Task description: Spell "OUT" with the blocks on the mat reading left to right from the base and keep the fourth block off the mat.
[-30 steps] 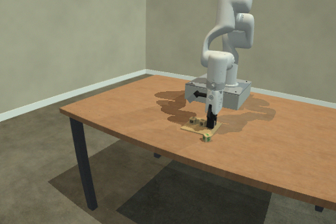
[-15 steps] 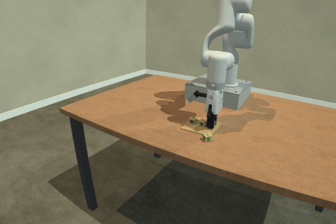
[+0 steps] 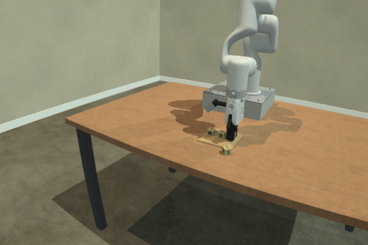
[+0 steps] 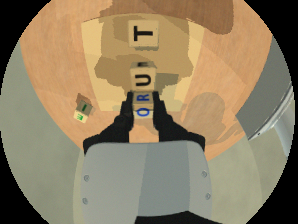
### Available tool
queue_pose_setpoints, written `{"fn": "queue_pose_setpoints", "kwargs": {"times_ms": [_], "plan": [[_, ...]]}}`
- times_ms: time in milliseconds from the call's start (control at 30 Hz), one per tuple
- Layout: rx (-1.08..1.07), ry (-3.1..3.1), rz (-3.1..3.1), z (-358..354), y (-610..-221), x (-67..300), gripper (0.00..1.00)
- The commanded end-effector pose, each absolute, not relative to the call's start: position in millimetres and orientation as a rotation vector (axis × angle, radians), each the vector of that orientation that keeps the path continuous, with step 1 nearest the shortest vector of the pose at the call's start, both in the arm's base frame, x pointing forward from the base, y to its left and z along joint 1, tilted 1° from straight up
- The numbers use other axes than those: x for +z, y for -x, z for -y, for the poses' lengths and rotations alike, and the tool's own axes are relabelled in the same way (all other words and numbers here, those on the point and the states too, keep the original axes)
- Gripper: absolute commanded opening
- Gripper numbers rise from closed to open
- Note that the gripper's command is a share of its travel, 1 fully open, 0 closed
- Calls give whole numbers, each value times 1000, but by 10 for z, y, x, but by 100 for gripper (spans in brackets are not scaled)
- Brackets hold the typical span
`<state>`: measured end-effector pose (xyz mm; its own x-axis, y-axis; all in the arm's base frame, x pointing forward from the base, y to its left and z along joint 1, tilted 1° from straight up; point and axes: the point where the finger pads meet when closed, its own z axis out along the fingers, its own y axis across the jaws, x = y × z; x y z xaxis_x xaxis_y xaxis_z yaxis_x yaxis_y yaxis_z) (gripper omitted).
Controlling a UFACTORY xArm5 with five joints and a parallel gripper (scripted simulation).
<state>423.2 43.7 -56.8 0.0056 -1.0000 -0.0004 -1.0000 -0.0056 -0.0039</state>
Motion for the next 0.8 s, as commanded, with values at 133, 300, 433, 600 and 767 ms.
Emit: {"fn": "queue_pose_setpoints", "kwargs": {"times_ms": [133,300,433,600,767], "plan": [[-7,2224,-2211,-439,-4246,-559,21],[-7,2224,-2211,-439,-4245,-566,21],[-7,2224,-2211,-439,-4245,-578,21],[-7,2224,-2211,-440,-4245,-591,21],[-7,2224,-2211,-440,-4245,-596,21]]}}
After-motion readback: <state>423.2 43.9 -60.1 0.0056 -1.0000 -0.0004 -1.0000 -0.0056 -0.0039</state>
